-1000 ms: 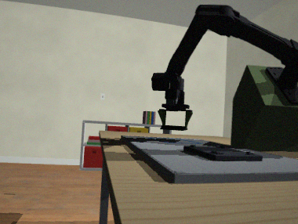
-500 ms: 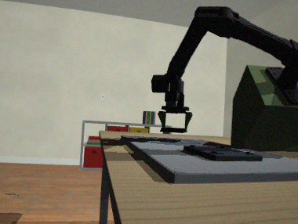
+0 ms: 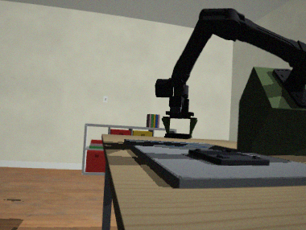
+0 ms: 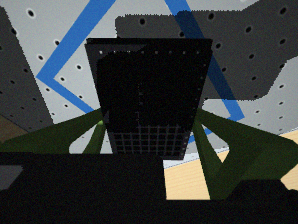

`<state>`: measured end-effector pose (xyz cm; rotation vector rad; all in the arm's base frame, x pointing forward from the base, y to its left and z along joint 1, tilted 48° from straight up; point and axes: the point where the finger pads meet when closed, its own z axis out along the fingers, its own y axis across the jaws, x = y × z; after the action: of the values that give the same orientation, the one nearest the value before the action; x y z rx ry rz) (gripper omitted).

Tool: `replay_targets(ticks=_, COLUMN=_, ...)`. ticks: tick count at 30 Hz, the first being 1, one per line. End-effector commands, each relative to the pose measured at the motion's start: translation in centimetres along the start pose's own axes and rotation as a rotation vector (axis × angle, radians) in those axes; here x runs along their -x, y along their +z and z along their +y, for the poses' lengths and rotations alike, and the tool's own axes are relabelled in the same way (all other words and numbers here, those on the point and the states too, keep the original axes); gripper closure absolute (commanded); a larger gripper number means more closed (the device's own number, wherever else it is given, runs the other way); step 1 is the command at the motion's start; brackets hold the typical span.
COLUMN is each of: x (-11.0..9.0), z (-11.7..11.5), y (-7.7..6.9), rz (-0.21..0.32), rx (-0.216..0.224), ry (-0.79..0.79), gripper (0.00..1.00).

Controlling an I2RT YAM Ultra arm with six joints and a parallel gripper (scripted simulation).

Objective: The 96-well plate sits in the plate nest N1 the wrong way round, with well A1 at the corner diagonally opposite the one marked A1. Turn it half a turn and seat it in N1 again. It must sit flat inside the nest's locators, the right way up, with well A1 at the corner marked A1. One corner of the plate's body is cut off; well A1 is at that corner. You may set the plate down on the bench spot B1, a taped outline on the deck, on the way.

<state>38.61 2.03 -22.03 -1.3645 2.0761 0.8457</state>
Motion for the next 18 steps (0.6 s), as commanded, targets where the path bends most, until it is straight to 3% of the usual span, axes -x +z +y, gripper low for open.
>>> replay_targets(ticks=1, x=0.0, z=-0.5, y=-0.6, rz=-0.013, rx=-0.019, ry=0.011, gripper=1.0)
replay_targets(ticks=18, x=0.0, z=-0.5, y=0.4, rz=-0.013, rx=-0.018, ry=0.011, gripper=1.0)
